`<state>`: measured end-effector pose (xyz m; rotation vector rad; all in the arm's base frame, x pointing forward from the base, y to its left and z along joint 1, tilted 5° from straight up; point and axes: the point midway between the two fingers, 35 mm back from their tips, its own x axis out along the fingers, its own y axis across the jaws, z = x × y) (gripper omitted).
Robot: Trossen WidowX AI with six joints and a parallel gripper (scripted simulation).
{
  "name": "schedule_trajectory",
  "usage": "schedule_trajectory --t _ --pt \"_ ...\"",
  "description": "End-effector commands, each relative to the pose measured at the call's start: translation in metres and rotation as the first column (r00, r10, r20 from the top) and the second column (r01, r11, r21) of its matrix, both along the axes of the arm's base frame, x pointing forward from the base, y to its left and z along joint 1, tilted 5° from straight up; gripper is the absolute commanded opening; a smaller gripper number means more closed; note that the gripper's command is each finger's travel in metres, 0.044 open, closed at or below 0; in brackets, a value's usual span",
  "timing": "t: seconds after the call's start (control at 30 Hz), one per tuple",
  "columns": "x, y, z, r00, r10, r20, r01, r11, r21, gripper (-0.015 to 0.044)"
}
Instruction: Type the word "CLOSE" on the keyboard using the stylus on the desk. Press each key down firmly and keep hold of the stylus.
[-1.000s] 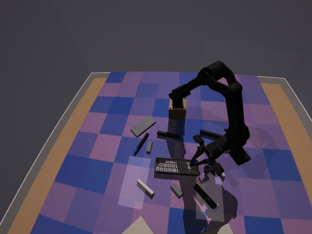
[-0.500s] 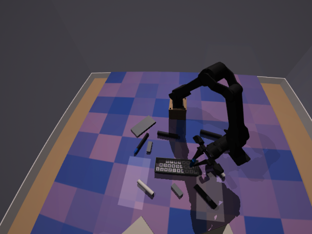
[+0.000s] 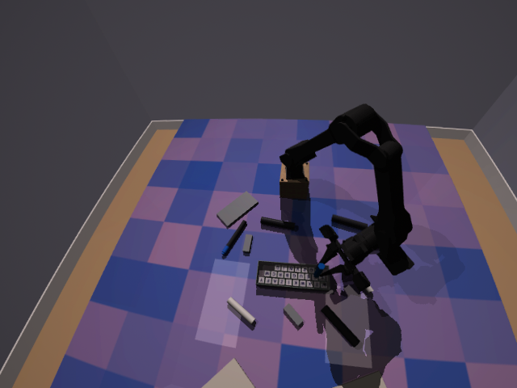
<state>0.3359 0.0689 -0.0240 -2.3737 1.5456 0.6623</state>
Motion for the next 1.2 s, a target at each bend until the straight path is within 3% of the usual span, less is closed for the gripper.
schedule_trajectory --t 0.0,0.83,1.17 --pt "0.000 -0.001 -0.003 1.000 0.003 -0.006 -0.003 1.000 -0.008 0.0081" --pt "-0.001 -0.001 -0.007 1.000 0.003 -0.006 -0.003 1.000 -0.008 0.0081" --pt "0.000 -0.001 0.029 1.000 0.003 -0.006 -0.003 1.000 -0.008 0.0081"
